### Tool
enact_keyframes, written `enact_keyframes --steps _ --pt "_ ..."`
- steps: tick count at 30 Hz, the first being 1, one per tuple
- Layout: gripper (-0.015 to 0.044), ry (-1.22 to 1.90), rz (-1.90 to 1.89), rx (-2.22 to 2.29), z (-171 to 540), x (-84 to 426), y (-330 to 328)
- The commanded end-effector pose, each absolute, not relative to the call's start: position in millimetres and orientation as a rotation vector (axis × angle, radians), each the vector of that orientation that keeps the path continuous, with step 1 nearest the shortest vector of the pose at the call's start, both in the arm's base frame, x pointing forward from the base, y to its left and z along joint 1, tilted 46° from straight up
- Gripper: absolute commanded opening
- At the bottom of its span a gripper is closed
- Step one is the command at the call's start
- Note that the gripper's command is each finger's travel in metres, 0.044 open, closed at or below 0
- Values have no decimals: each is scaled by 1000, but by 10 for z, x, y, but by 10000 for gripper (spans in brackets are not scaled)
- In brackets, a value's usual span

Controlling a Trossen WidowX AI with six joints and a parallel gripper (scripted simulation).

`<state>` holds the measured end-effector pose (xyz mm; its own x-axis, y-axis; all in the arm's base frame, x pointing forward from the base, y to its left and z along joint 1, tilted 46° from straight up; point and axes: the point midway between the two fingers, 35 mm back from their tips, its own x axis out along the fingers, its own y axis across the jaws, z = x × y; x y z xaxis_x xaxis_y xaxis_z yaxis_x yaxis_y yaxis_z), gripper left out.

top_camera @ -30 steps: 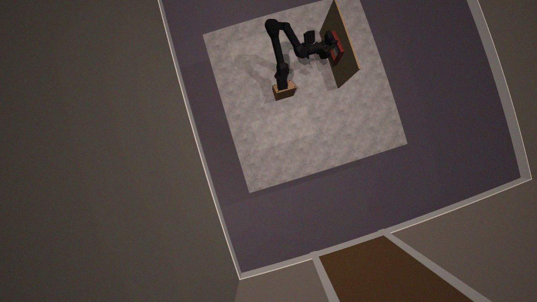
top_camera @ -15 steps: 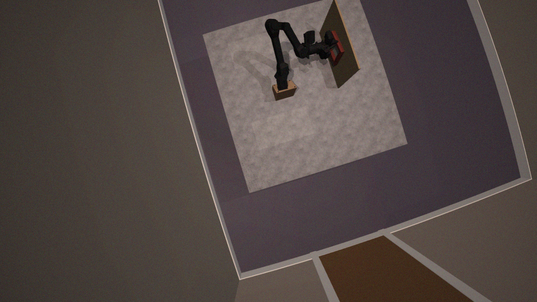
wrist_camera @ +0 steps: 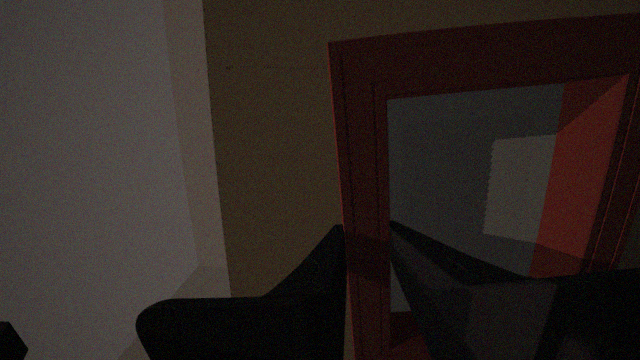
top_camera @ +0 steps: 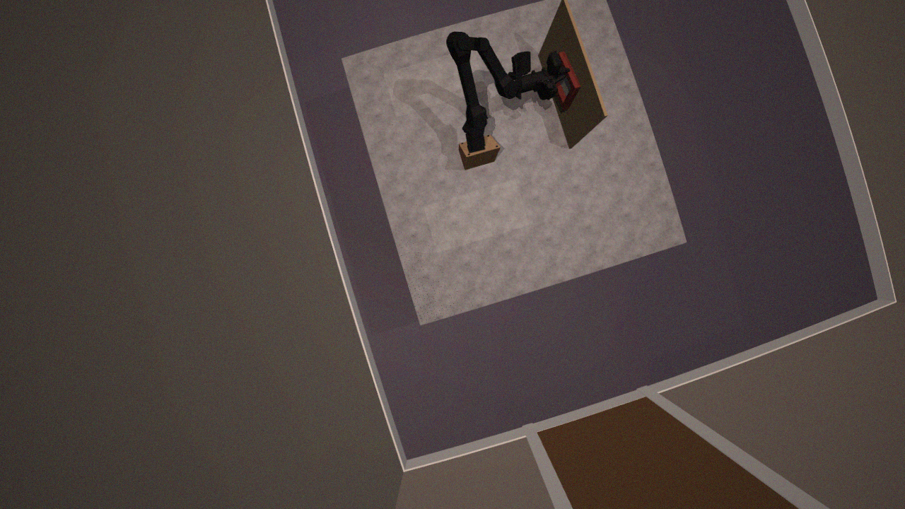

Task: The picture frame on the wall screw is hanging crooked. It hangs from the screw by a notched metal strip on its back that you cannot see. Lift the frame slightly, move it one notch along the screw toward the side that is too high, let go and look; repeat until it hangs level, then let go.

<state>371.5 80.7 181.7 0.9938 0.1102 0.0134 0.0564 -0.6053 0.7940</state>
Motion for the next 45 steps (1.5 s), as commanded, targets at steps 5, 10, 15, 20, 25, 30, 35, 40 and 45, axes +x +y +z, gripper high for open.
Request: enact_keyframes --steps 5,10,15,20,25,30,35,40,45 --pt "0 104 78 2228 1831 3719 780" --pt "0 104 78 2228 1830 3718 780" --pt "0 104 78 2228 1826 3719 780" --pt "0 104 78 2228 1826 3719 778" --pt "0 104 78 2228 1817 3718 787" --pt "0 104 78 2228 1805 3718 798" --pt "0 104 78 2228 1793 3717 810" --pt "0 104 78 2228 1781 3716 821" --pt "0 104 78 2228 1769 3715 832"
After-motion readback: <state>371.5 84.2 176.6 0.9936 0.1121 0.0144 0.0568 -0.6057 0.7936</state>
